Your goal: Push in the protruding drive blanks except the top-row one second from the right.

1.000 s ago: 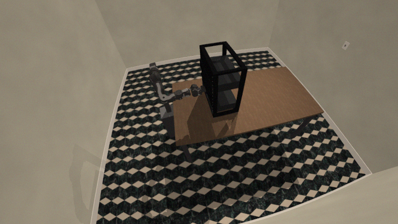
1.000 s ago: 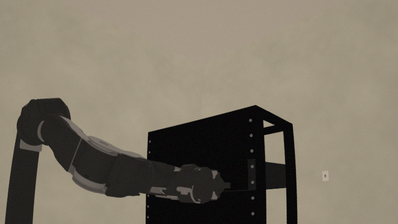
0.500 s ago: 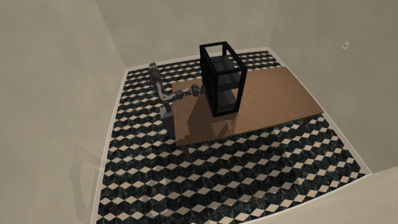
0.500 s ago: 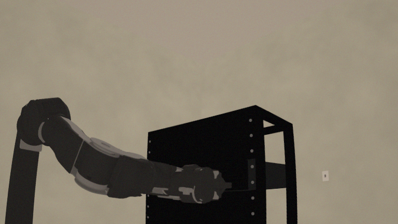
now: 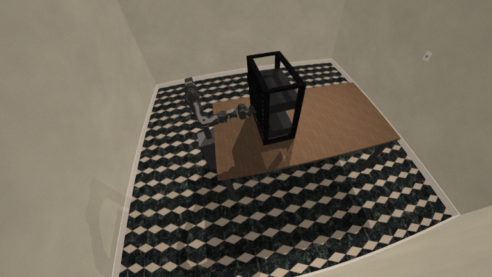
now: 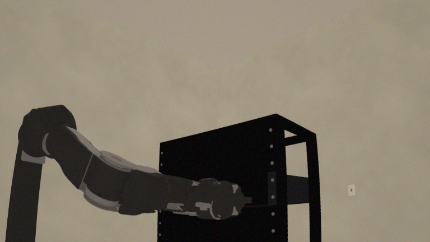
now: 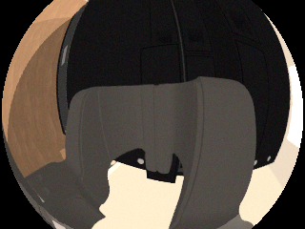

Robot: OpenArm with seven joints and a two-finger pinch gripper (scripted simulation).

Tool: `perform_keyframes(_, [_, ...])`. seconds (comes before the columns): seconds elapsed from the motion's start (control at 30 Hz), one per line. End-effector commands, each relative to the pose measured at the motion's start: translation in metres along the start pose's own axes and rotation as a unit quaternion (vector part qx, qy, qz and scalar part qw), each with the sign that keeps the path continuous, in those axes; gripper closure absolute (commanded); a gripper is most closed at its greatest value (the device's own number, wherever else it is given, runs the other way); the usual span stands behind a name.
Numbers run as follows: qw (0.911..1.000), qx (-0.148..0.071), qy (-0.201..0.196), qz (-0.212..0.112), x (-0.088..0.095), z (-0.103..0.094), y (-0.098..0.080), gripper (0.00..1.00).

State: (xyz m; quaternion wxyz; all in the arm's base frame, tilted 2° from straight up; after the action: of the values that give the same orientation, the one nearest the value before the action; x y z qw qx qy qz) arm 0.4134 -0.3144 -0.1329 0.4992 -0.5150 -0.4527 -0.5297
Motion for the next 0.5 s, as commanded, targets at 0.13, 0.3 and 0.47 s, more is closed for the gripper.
perform_keyframes(0.13, [1.0000, 0.004, 0.000, 0.004, -0.0017, 0.0036, 0.0095, 1.00])
perform_keyframes(0.3, [1.0000, 0.006, 0.000, 0.003, -0.0005, 0.0047, 0.0102, 1.00])
perform_keyframes(0.47, [1.0000, 0.006, 0.000, 0.003, -0.0005, 0.0047, 0.0102, 1.00])
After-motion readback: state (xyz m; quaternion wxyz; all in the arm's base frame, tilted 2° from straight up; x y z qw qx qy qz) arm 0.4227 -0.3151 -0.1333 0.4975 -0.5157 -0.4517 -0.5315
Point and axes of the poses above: the point where the finger pads meet when closed, its own y axis out along the fingers, its own x axis across the jaws, z = x × y, the point moved 1 cm from there along -y, back along the fingers, and after that the axes turned 2 degrees about y, right-handed, at the moved point
